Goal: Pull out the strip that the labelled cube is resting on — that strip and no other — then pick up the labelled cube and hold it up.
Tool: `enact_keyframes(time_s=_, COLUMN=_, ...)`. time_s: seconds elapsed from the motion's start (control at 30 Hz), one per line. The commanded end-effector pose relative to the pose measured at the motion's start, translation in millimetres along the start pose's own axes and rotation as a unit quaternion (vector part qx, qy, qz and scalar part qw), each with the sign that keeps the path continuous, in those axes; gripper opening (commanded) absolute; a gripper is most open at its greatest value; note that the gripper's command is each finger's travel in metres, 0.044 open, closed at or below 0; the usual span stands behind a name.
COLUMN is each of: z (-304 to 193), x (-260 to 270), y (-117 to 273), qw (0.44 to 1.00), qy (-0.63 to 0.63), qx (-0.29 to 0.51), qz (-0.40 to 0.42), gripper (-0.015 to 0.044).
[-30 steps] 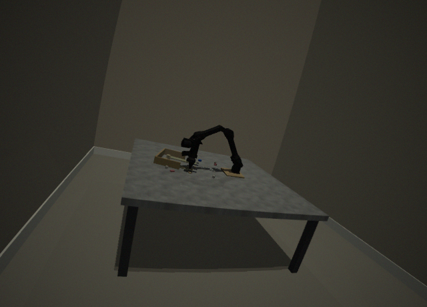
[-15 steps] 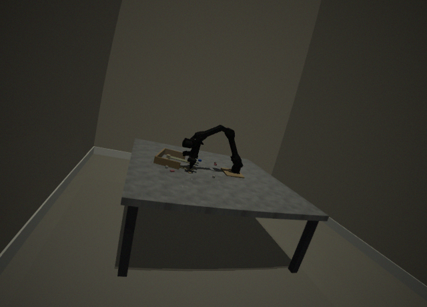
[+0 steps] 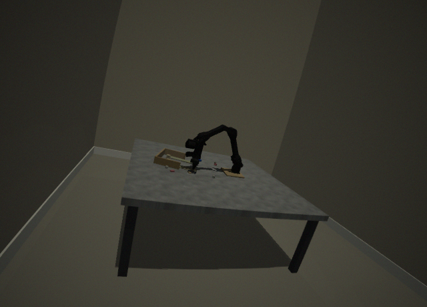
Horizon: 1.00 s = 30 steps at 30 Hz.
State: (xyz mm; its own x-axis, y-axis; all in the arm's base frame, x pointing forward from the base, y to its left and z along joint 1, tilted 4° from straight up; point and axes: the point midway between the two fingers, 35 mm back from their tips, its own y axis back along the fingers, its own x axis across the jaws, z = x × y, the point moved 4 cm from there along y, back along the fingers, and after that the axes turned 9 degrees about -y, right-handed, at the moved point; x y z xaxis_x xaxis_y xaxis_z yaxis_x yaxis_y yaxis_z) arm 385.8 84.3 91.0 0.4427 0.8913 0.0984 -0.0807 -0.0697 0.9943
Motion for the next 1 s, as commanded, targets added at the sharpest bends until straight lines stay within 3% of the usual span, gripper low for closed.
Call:
enact_keyframes(time_s=0.0, z=-8.9, x=-2.8, y=-5.0, qw=1.000, qy=-0.001, qx=0.008, qz=-0.006, gripper=0.0000)
enact_keyframes(time_s=0.97, z=-53.1, x=-10.8, y=-6.1, qw=1.000, qy=-0.001, qx=0.009, qz=-0.006, gripper=0.0000)
